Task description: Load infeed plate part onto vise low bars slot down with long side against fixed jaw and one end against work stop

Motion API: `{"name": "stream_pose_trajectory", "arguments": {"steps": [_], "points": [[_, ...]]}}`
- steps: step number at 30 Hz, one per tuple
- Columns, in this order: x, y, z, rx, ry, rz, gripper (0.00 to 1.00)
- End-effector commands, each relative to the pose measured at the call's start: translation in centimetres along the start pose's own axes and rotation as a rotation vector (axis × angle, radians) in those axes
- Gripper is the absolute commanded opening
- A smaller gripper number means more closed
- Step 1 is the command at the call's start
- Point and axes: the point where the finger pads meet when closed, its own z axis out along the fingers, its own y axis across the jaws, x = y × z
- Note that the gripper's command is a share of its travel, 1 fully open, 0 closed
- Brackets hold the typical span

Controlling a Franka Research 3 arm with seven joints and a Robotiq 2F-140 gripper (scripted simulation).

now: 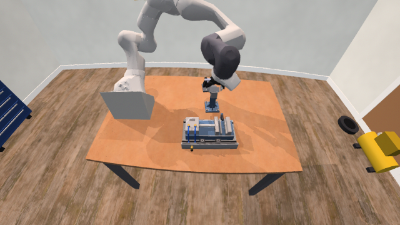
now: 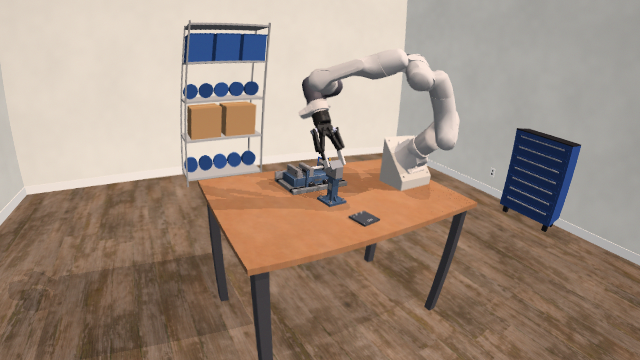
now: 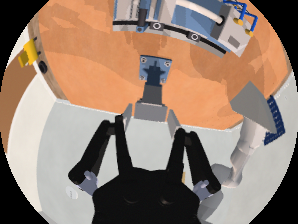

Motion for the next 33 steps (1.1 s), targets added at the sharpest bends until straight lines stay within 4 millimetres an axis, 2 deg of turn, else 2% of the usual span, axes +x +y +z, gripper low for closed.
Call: {"name": "stream_pose_trajectory", "arguments": {"steps": [1, 33], "points": [[0.39, -0.06, -0.1, 0.002, 0.04, -0.006, 0.51], [-0.28, -0.06, 0.01, 0.003, 0.303, -0.006, 0.51]]}}
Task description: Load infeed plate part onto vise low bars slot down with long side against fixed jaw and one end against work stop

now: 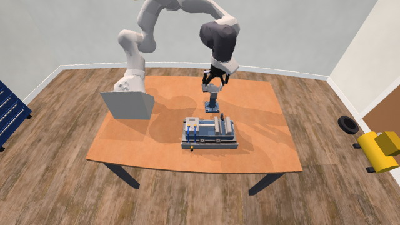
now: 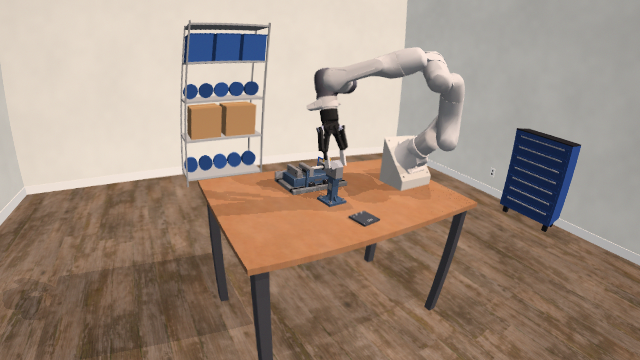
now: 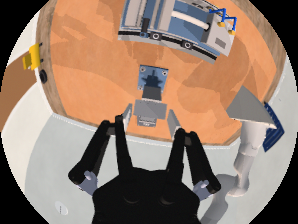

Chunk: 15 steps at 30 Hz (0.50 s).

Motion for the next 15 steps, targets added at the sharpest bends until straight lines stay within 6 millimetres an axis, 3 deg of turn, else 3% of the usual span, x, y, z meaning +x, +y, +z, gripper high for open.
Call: {"name": "stream_pose_trajectory", "arguments": {"steps": [1, 15], "points": [[0.52, -0.2, -0.14, 0.008, 0.052, 0.012, 0.51], [0.16, -0.2, -0.1, 0.007, 0.19, 0.012, 0.51]]}}
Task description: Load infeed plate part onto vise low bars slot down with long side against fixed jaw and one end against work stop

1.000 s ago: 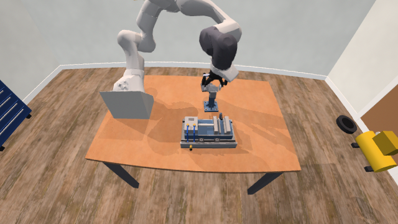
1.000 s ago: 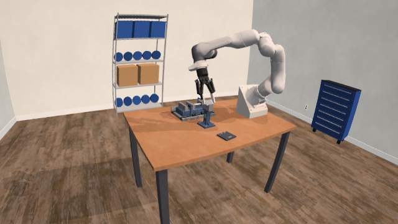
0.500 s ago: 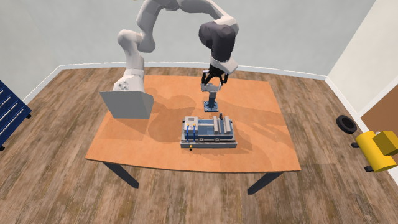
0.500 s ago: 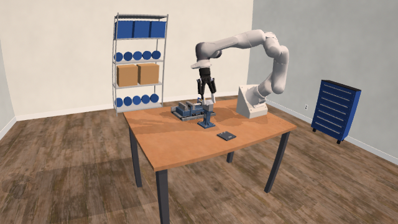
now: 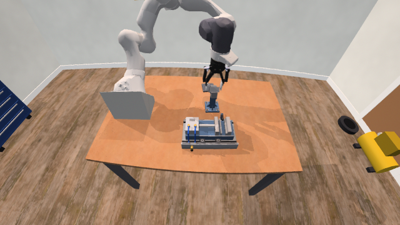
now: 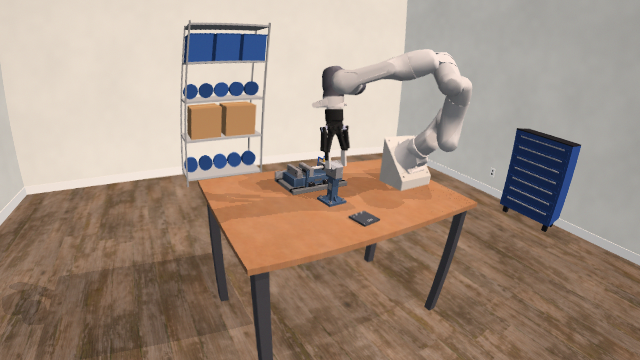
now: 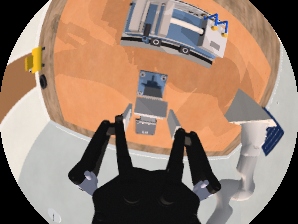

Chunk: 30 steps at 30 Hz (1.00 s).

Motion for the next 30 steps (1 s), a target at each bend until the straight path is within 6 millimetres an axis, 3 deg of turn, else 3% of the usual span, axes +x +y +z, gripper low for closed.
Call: {"name": "stream_pose_trajectory", "arguments": {"steps": [1, 30], "points": [[0.74, -0.09, -0.15, 0.007, 0.054, 0.023, 0.51], [-0.16, -0.11, 0.06, 0.003, 0.417, 0.024, 0.51]]}}
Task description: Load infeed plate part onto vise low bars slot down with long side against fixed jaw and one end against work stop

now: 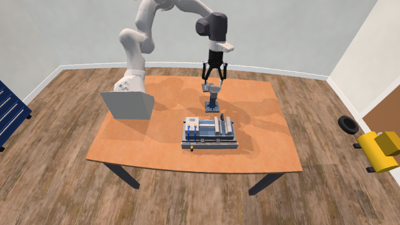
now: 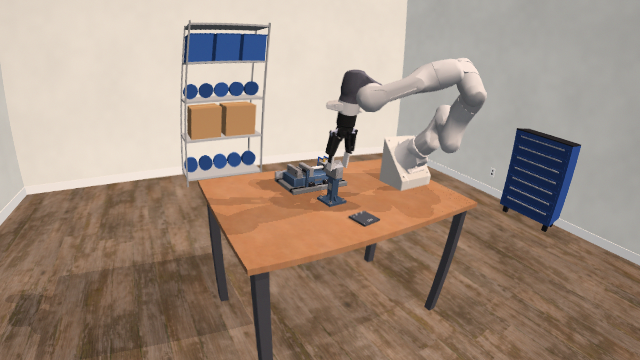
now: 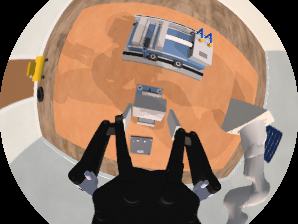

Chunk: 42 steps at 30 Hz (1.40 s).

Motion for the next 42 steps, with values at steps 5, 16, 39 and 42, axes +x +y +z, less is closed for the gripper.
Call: {"name": "stream_pose_trajectory", "arguments": {"steps": [5, 16, 39, 42], "points": [[0.81, -0.37, -0.22, 0.008, 0.114, 0.051, 0.51], [0.41, -0.39, -0.15, 0.004, 0.272, 0.052, 0.51], [-0.04, -0.41, 0.02, -0.001, 0.461, 0.052, 0.51], [-0.09, -0.42, 0.04, -0.001, 0.482, 0.052, 0.51]]}}
